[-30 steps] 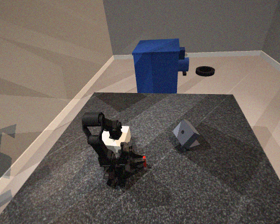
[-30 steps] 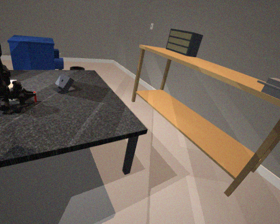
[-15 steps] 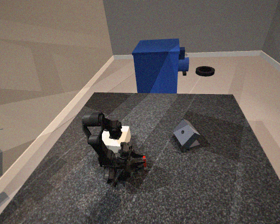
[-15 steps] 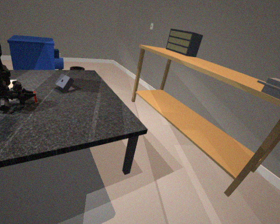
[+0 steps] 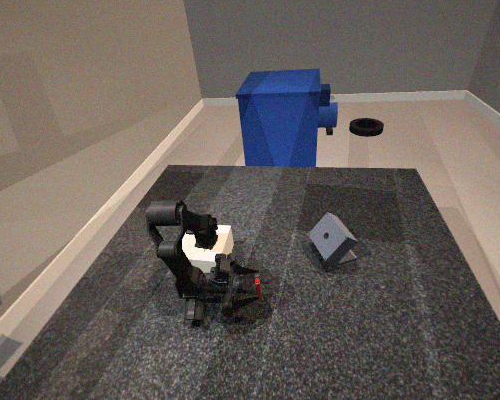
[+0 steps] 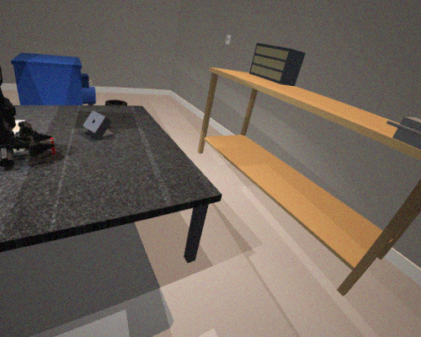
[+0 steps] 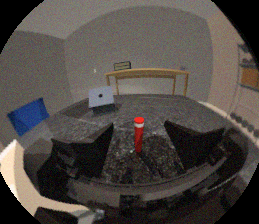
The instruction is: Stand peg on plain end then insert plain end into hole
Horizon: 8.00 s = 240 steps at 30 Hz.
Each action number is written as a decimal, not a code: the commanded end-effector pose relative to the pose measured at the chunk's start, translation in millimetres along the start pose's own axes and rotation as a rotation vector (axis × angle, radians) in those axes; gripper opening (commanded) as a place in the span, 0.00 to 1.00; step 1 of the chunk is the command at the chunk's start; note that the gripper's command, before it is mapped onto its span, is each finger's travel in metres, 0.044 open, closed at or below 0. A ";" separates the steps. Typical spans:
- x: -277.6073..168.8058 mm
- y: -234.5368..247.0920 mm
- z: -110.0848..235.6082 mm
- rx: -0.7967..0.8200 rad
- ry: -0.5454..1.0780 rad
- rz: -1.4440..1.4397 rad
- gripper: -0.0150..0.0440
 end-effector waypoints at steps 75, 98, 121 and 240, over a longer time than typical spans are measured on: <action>106.4 33.7 -39.3 -0.138 1.377 -0.046 1.00; 112.0 26.4 -51.7 -0.224 1.440 0.135 1.00; 97.5 23.1 -53.2 0.088 1.472 0.483 1.00; 112.0 55.1 -93.4 0.274 1.199 0.831 0.25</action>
Point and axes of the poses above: the point midway between the two fingers, 35 mm back from their tips, its own z axis back along the fingers, its own y axis across the jaws, x = y × z, the point moved 3 cm from there along z, back along the fingers, and after that the axes turned 12 degrees about -z, right-handed, at the moved point
